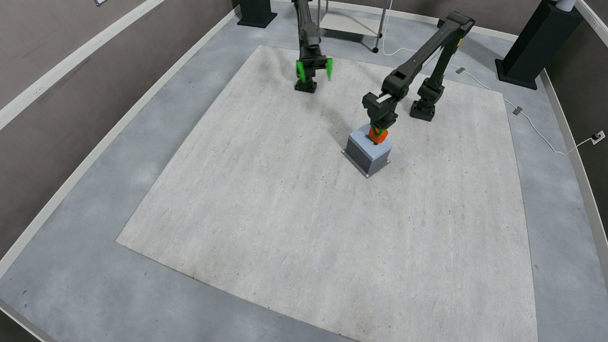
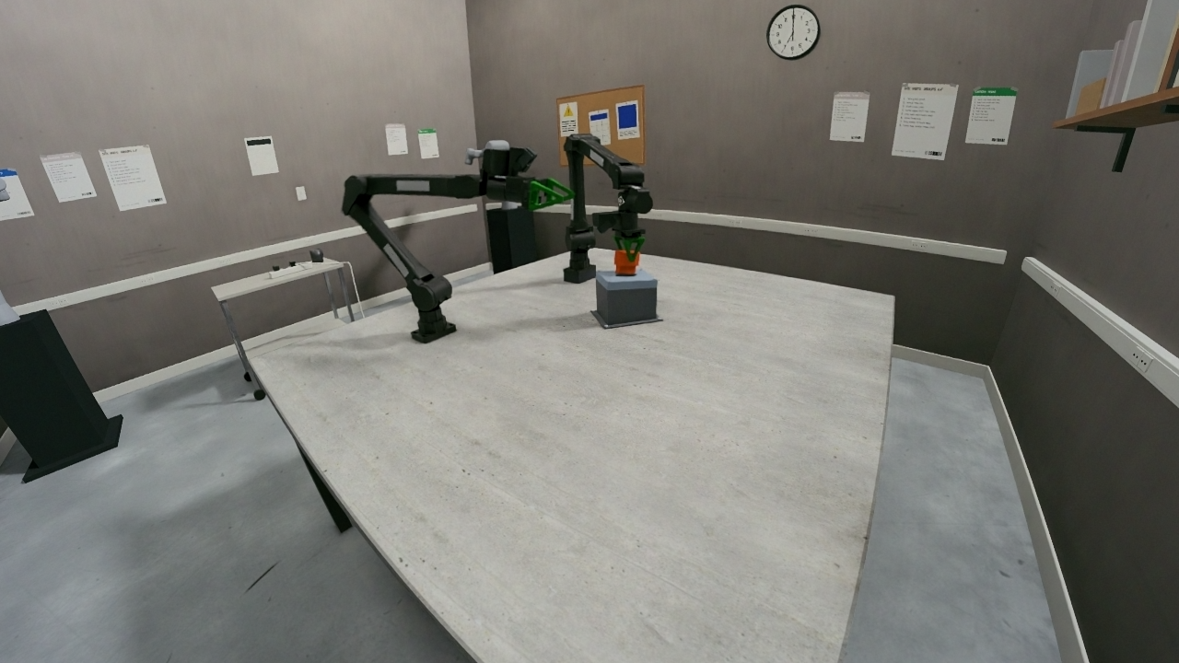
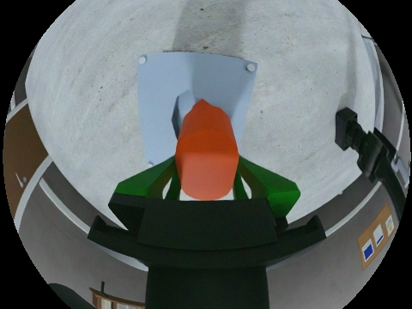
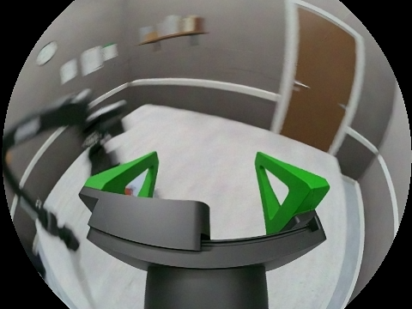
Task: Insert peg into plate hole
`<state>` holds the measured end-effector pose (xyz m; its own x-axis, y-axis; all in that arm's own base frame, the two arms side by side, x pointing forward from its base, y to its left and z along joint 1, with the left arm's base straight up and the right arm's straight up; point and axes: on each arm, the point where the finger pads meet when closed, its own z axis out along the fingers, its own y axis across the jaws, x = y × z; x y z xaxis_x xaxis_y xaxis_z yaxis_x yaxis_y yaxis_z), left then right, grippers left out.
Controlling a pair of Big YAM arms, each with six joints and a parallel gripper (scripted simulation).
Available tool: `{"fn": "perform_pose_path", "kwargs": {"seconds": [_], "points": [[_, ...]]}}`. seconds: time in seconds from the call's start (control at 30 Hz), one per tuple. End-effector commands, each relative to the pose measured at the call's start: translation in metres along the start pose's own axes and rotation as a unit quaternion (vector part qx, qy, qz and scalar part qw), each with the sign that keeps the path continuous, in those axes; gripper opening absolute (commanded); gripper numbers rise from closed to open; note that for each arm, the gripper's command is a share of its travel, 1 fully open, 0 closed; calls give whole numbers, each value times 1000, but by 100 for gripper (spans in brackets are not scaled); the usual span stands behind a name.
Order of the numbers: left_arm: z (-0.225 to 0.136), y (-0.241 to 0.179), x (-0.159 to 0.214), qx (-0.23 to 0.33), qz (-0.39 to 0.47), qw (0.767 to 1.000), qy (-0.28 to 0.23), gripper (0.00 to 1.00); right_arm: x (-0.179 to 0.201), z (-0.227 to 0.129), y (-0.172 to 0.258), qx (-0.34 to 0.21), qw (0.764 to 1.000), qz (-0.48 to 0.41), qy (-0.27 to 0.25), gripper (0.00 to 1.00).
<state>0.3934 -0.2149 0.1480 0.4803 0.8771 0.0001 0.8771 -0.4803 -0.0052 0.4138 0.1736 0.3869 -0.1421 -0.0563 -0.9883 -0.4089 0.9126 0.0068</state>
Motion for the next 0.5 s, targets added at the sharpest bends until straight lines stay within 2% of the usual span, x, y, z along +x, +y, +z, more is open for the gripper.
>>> {"fn": "perform_pose_path", "kwargs": {"seconds": [0.0,0.03,0.07,0.2,0.3,0.37,0.4,0.47], "points": [[-9,7,0,-14,0,1000,-1,46,-17,-16,26,-16,1000,-5,-19,100],[-9,7,0,-14,0,1000,-1,46,-28,-24,43,-35,999,-7,-31,100],[-10,7,0,-14,0,1000,-1,46,-1,-29,57,-53,998,-11,-12,100],[-10,8,0,-15,0,1000,-1,46,30,-57,109,-121,992,-22,1,100],[-11,8,0,-15,0,1000,-1,46,46,-72,133,-155,987,-28,7,100],[-11,9,0,-16,0,1000,-1,46,52,-82,145,-174,984,-31,8,100],[-11,9,0,-16,0,1000,-1,46,40,-87,150,-182,983,-30,-3,100],[-11,9,0,-17,0,1000,-1,46,40,-91,156,-190,981,-30,-8,100]]}}
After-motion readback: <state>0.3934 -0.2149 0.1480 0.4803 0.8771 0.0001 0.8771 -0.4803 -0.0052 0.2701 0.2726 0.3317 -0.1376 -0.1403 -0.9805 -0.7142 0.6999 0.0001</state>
